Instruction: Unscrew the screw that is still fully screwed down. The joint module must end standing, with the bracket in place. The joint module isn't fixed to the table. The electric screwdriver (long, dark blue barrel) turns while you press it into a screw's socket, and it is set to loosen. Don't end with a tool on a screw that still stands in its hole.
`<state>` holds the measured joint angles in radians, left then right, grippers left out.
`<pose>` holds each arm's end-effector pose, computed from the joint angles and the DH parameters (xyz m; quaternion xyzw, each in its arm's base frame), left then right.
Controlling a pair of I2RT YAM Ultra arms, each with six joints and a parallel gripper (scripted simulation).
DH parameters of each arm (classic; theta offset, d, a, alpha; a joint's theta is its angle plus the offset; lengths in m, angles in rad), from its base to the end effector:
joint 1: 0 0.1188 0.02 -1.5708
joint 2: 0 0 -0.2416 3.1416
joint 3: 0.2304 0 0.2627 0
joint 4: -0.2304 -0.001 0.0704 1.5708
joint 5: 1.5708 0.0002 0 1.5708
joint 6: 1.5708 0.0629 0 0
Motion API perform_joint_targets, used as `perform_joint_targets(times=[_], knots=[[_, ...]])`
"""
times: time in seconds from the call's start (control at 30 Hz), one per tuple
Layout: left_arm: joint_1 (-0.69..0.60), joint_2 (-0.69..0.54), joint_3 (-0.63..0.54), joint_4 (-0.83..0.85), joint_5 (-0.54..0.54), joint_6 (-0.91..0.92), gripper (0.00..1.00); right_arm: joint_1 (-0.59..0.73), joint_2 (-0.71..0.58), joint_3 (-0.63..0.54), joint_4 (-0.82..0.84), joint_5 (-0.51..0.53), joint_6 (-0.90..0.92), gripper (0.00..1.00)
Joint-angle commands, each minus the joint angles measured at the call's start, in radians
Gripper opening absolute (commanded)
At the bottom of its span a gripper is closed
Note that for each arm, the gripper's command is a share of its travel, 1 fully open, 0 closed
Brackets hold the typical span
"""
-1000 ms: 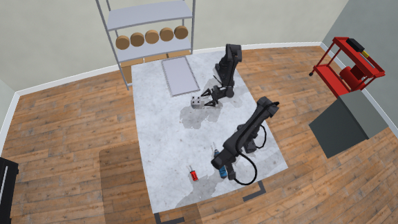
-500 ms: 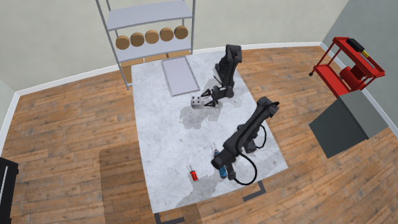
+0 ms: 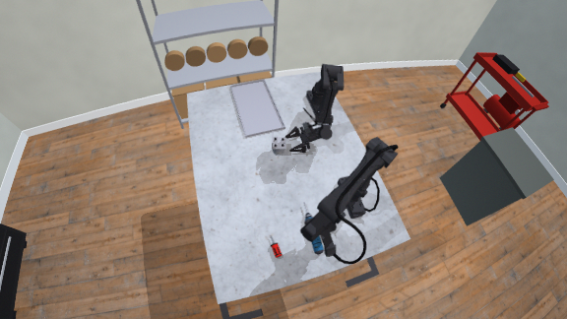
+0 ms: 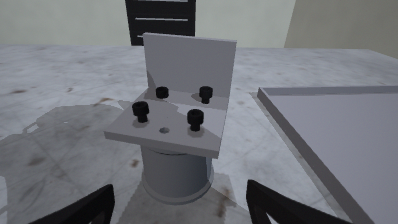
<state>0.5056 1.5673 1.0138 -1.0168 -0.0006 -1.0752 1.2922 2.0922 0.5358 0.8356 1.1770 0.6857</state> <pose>0.2341 0.1308 0.1437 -0.7106 0.7036 0.0002 0.0003 0.1305 0.2486 0.0109 -0.0078 0.7915 0.0086 0.6110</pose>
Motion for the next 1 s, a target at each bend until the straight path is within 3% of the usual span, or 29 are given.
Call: perform_joint_targets(times=[0.0, 0.97], knots=[[-0.012, -0.018, 0.028, 0.006, -0.014, -0.005, 0.65, -0.021, 0.019, 0.016, 0.044, -0.016, -0.034, 0.86], [-0.012, -0.018, 0.028, 0.006, -0.014, -0.005, 0.65, -0.100, 0.086, 0.046, 0.196, -0.080, -0.149, 0.86]])
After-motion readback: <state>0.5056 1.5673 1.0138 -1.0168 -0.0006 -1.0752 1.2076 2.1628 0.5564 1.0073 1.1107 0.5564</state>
